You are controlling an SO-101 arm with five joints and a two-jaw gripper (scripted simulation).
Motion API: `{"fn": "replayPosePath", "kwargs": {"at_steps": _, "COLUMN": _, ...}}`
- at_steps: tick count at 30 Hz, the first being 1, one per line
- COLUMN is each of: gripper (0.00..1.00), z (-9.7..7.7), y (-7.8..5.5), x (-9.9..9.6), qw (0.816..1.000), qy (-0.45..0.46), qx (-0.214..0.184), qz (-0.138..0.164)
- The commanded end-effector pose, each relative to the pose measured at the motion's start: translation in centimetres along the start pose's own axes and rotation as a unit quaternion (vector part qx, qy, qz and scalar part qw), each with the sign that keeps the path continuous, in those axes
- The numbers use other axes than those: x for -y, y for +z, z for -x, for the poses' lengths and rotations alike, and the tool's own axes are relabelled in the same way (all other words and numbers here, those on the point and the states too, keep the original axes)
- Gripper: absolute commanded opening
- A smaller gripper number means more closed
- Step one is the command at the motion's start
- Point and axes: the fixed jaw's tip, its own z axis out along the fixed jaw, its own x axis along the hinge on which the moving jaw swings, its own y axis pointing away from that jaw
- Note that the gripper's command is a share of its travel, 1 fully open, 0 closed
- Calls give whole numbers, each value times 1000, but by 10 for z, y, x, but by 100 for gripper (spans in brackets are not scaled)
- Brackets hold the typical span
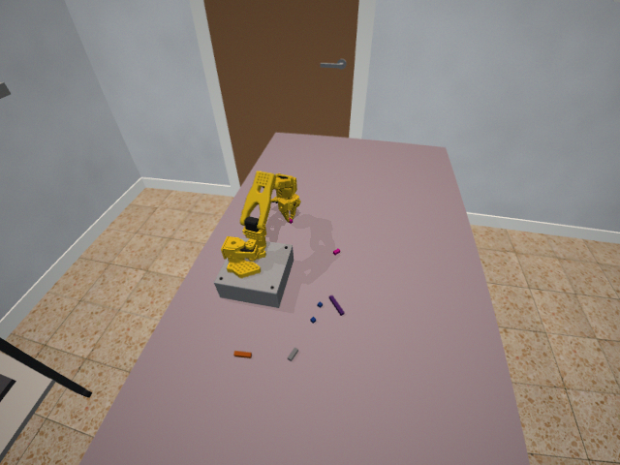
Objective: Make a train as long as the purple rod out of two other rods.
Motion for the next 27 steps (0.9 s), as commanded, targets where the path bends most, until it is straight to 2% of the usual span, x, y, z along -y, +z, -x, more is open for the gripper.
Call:
{"fn": "replayPosePath", "kwargs": {"at_steps": 1, "gripper": 6, "z": 2, "y": 2, "x": 0, "qw": 1000, "qy": 2, "qx": 2, "qz": -2}}
{"fn": "replayPosePath", "kwargs": {"at_steps": 10, "gripper": 7, "z": 2, "y": 2, "x": 0, "qw": 1000, "qy": 2, "qx": 2, "qz": -2}}
{"fn": "replayPosePath", "kwargs": {"at_steps": 27, "gripper": 16, "z": 2, "y": 2, "x": 0, "qw": 1000, "qy": 2, "qx": 2, "qz": -2}}
